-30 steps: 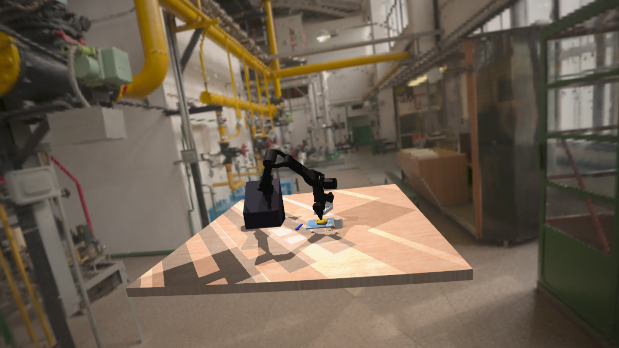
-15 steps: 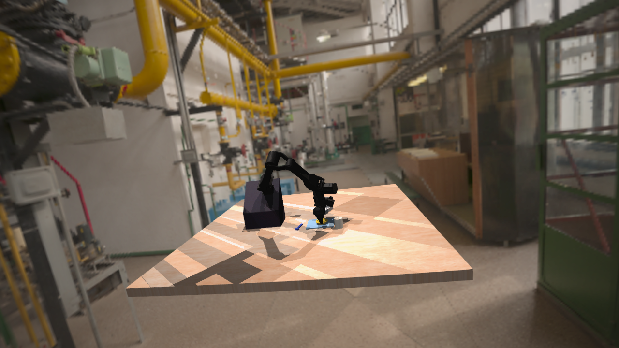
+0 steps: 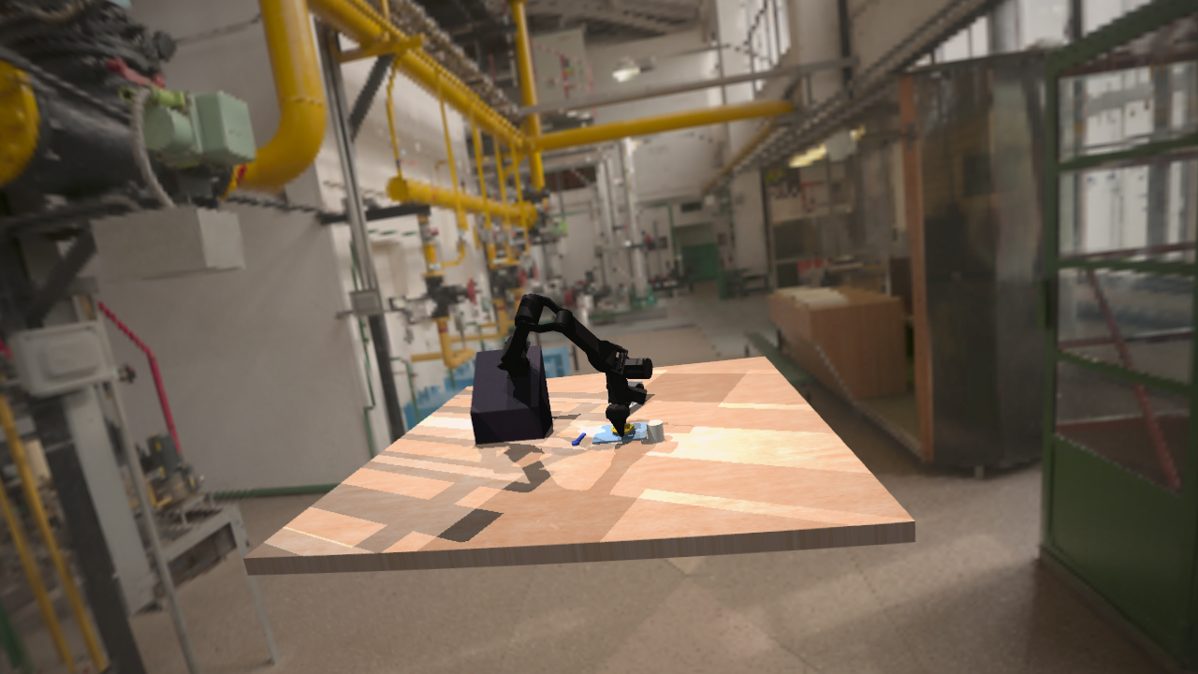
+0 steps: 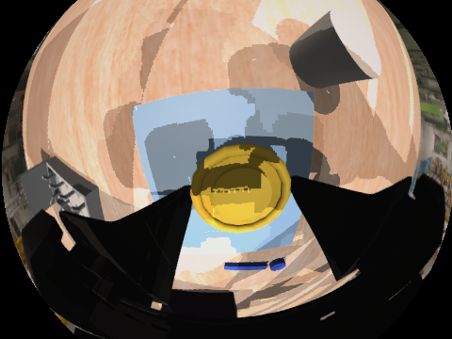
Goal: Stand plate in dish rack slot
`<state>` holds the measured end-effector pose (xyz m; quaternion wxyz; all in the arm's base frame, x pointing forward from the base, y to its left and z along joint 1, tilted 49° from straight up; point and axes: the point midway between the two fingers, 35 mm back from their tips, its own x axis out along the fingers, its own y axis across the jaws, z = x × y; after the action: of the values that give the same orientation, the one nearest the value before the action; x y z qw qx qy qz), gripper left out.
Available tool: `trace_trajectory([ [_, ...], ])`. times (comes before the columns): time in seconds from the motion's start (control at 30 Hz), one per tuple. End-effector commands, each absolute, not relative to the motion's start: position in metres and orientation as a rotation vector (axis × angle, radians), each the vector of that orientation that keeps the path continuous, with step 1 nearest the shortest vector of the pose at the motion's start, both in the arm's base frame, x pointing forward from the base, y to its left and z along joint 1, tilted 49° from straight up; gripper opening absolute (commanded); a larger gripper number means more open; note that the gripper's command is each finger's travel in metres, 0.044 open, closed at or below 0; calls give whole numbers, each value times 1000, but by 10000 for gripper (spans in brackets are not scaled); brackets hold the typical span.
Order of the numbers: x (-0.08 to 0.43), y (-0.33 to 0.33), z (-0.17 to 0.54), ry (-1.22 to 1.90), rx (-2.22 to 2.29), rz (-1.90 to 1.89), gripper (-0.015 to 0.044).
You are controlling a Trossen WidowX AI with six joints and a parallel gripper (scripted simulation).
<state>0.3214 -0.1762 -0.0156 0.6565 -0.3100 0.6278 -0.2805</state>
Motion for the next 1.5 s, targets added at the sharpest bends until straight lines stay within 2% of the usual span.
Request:
trace_trajectory([
  [0.0, 321, -176, -17, 1425, -703, -629, 350],
  [0.23, 321, -176, -17, 1425, -703, -629, 303],
  [0.63, 330, -135, 10, 1428, -684, -612, 0],
  [1.47, 323, -33, 83, 1426, -695, -622, 0],
])
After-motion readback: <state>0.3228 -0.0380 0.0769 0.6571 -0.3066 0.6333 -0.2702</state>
